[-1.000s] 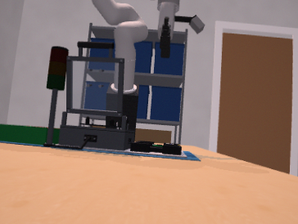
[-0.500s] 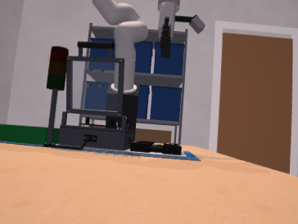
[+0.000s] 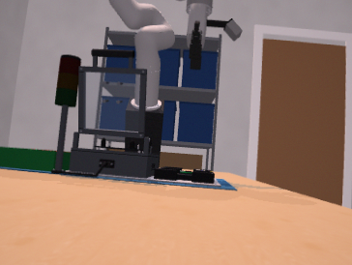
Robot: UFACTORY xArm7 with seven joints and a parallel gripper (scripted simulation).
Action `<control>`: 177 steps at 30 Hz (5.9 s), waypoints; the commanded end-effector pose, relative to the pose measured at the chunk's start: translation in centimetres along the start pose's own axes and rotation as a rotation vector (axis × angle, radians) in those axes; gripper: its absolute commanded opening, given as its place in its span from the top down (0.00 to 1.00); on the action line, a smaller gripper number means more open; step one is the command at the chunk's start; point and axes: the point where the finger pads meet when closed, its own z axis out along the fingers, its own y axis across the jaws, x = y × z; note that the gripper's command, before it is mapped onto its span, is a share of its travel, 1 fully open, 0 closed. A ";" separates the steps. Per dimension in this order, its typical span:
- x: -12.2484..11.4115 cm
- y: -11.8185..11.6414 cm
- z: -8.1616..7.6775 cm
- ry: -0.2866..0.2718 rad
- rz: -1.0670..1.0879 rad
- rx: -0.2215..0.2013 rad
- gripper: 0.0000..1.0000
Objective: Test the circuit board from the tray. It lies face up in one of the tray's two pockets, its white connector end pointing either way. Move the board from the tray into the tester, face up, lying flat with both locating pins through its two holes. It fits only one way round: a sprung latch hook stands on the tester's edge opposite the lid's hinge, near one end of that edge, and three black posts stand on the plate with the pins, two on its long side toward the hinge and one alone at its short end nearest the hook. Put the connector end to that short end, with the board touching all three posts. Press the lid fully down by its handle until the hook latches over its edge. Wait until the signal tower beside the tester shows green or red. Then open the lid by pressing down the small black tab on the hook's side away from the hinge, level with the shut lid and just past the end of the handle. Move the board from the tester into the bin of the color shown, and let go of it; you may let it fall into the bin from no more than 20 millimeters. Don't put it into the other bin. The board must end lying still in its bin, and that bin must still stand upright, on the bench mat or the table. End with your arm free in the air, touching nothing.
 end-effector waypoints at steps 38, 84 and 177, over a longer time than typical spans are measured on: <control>0.1 0.1 19.3 0.002 0.000 -0.002 0.00; 0.1 0.1 25.9 0.002 0.000 -0.002 0.00; 0.1 0.1 30.6 0.002 0.000 -0.002 0.15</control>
